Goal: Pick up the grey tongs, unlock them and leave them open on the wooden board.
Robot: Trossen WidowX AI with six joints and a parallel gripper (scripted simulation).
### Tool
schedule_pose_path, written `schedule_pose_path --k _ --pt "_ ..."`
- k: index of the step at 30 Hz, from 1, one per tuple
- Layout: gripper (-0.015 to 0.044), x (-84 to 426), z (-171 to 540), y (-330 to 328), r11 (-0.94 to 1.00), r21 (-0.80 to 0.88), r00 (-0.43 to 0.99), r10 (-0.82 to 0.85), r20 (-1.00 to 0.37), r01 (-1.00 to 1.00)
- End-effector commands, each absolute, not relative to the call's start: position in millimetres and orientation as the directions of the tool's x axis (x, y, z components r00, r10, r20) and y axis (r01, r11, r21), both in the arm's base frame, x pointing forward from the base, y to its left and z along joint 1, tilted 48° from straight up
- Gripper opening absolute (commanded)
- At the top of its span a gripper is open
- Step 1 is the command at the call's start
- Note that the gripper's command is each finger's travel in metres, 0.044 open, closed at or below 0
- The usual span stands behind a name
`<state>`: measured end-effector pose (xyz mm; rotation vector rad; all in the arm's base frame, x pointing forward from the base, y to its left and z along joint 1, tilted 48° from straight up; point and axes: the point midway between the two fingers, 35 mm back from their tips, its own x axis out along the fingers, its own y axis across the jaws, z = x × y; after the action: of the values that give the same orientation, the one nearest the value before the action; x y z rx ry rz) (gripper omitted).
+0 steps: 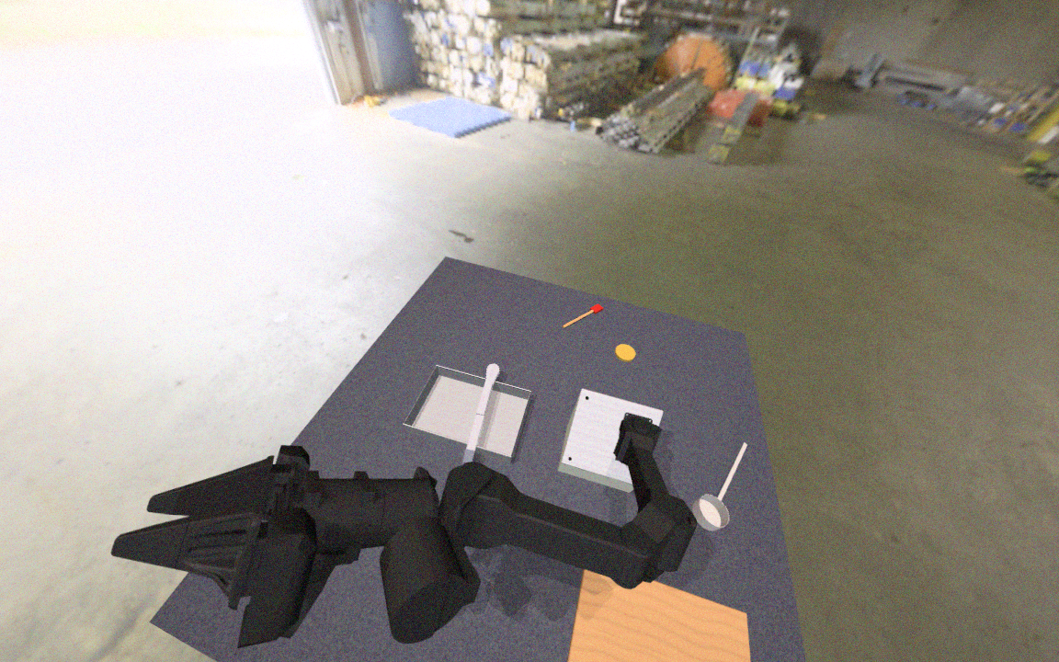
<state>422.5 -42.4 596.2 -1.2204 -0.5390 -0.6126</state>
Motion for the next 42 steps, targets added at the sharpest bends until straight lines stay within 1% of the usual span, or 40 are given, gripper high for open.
schedule_pose_path --k 1,7,13,19,25,30,34,36,42 --pt "0.026 462.6 532.1 -32.1 0.245 -0.81 0.842 -0.057 0.537 0.533" --pt "0.026 499.8 432.5 -15.0 0.262 -0.926 0.951 0.073 0.301 0.273" --pt "0.026 511.4 328.4 3.4 0.277 -0.961 0.977 0.206 0.048 -0.011" --pt "0.026 496.0 224.1 23.7 0.288 -0.909 0.918 0.345 -0.197 -0.303" --pt "0.026 454.5 129.8 45.1 0.292 -0.768 0.781 0.483 -0.396 -0.57" --pt "0.026 403.7 65.5 63.3 0.289 -0.592 0.626 0.594 -0.505 -0.752" --pt "0.026 357.8 27.2 76.9 0.282 -0.431 0.497 0.673 -0.548 -0.857" --pt "0.026 349.6 21.8 79.1 0.28 -0.402 0.475 0.686 -0.551 -0.872" --pt "0.026 349.6 21.8 79.1 0.28 -0.402 0.475 0.686 -0.551 -0.872"
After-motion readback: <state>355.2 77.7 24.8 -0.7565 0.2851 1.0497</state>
